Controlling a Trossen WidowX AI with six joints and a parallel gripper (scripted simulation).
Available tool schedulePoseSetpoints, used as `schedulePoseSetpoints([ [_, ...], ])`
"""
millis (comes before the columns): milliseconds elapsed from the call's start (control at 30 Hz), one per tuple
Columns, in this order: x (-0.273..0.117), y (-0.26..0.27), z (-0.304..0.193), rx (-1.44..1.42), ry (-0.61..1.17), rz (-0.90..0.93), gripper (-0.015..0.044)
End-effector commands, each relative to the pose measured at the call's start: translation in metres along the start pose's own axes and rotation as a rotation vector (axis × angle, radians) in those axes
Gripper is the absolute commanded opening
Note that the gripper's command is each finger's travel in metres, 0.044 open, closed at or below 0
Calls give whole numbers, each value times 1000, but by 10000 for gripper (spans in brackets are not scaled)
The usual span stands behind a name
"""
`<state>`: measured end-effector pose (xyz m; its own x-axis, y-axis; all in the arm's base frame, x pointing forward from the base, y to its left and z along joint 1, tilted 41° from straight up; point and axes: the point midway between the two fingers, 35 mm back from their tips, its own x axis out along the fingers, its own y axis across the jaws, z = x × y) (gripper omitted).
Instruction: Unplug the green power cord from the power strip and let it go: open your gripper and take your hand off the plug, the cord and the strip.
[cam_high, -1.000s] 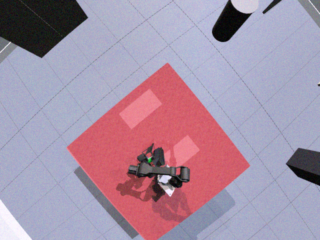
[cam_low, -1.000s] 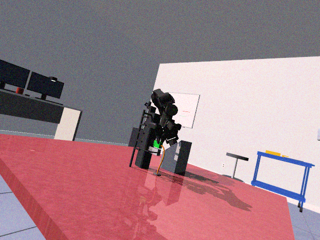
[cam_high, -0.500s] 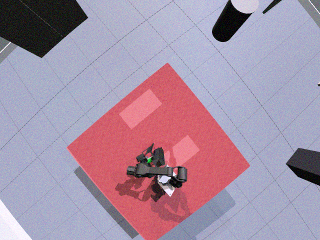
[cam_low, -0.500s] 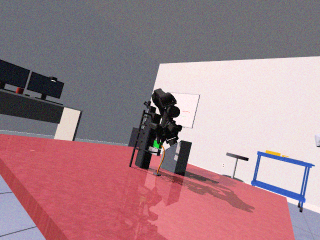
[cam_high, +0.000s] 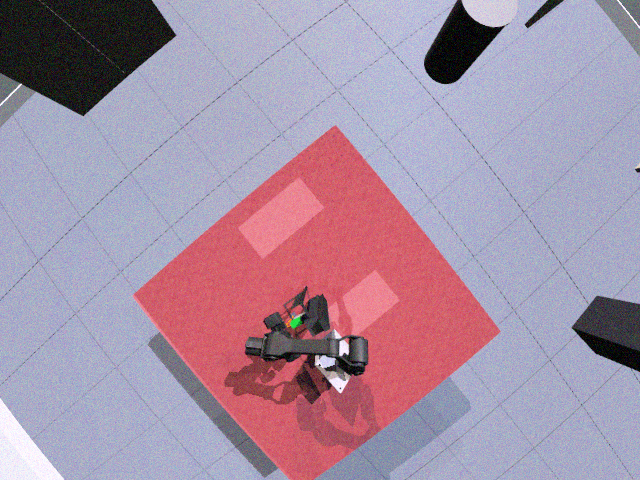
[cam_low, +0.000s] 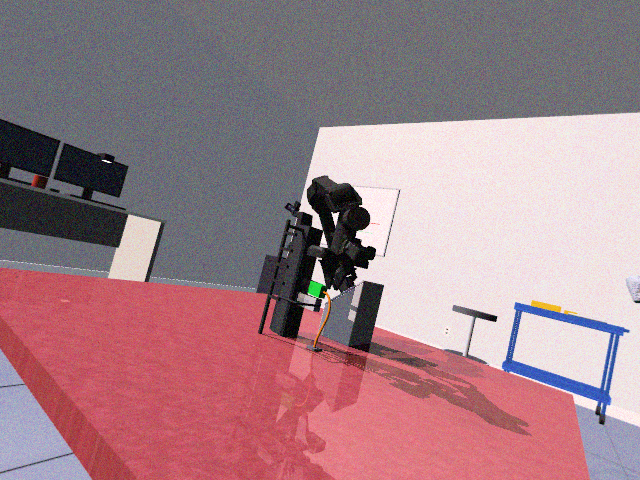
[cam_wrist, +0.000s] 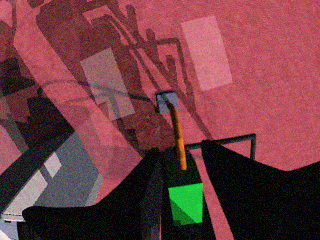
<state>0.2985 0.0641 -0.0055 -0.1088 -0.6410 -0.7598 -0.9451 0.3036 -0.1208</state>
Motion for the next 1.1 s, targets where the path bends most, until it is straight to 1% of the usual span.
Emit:
schedulePoseSetpoints([
  [0, 0, 1, 0, -4, 3, -2, 160],
  [500, -9, 1, -2, -11, -4, -19, 160],
  [1067, -9, 1, -28, -12, -3, -19, 160],
])
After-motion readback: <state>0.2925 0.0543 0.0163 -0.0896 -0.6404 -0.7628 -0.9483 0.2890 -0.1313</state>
